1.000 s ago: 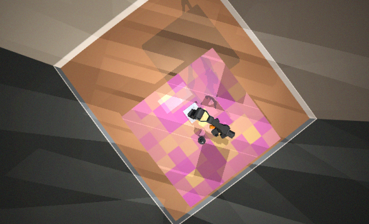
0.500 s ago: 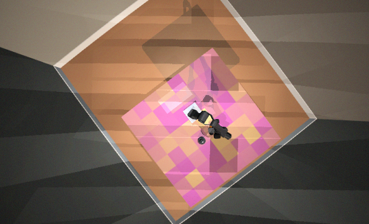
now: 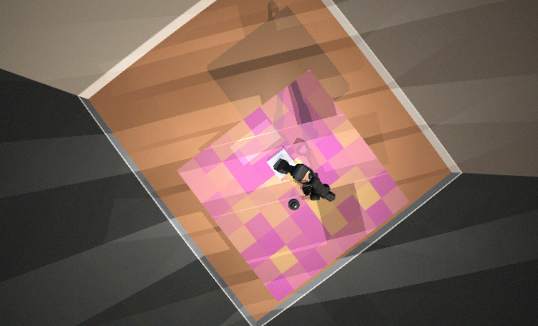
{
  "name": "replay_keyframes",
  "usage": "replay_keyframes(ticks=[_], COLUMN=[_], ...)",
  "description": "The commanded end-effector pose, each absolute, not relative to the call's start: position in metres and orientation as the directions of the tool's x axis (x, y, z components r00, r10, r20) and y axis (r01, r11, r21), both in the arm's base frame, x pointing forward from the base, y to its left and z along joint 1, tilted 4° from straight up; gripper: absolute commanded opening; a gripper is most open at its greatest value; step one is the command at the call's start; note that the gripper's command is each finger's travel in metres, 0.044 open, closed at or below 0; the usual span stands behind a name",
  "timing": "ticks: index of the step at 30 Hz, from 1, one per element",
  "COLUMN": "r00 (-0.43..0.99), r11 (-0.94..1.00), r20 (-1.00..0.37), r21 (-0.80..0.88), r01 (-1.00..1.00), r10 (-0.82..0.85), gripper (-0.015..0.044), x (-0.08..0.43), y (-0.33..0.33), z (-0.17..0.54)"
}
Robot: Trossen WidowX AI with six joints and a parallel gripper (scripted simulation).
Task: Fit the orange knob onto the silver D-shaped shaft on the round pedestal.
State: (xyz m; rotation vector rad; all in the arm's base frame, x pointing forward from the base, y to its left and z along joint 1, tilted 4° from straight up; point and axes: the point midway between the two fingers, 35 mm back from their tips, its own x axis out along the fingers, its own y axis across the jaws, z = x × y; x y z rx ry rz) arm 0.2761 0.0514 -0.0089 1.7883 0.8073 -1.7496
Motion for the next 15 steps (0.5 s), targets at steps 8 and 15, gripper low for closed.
replay_keyframes(ticks=[8, 15], r00=[-0.004, -0.004], r11=[-0.697, -0.697], r20=[-0.998, -0.998], r21=[-0.045, -0.045], r01=[0.715, 0.715], r10=[0.060, 0.060], gripper=[0.0440, 0.0440], x=[0.276, 0.276], y=[0.052, 0.053], z=[-0.027, -0.038])
